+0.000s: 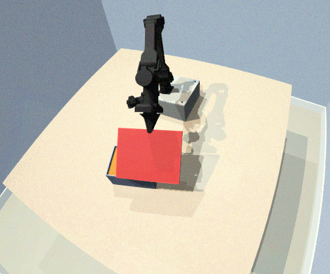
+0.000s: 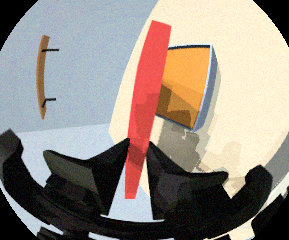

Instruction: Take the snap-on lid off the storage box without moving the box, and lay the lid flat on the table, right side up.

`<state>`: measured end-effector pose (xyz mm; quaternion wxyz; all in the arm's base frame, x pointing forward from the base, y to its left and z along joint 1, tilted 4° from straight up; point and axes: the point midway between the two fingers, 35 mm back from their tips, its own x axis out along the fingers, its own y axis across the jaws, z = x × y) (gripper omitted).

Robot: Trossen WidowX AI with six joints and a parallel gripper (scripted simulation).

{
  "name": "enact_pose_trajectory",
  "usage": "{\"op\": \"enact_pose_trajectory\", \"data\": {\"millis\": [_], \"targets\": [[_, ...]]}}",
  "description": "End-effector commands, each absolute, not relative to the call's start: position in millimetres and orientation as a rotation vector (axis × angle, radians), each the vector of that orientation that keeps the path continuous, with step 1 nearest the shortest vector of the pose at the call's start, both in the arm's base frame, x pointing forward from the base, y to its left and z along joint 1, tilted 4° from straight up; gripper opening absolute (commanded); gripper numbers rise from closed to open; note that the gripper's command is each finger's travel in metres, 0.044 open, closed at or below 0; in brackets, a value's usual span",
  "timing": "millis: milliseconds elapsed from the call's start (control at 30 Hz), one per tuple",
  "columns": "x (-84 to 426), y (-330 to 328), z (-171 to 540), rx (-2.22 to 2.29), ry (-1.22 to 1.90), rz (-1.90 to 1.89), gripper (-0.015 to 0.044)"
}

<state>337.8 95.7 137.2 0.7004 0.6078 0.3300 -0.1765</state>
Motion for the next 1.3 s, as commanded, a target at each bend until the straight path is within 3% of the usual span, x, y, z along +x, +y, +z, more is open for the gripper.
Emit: {"op": "enact_pose_trajectory", "data": {"millis": [0,1267], "targets": [[336.0,102.2,139.4,1.362,0.725,-0.388,0.0000],[309.6,174.1,136.7,1.369,0.730,-0.388,0.0000]]}}
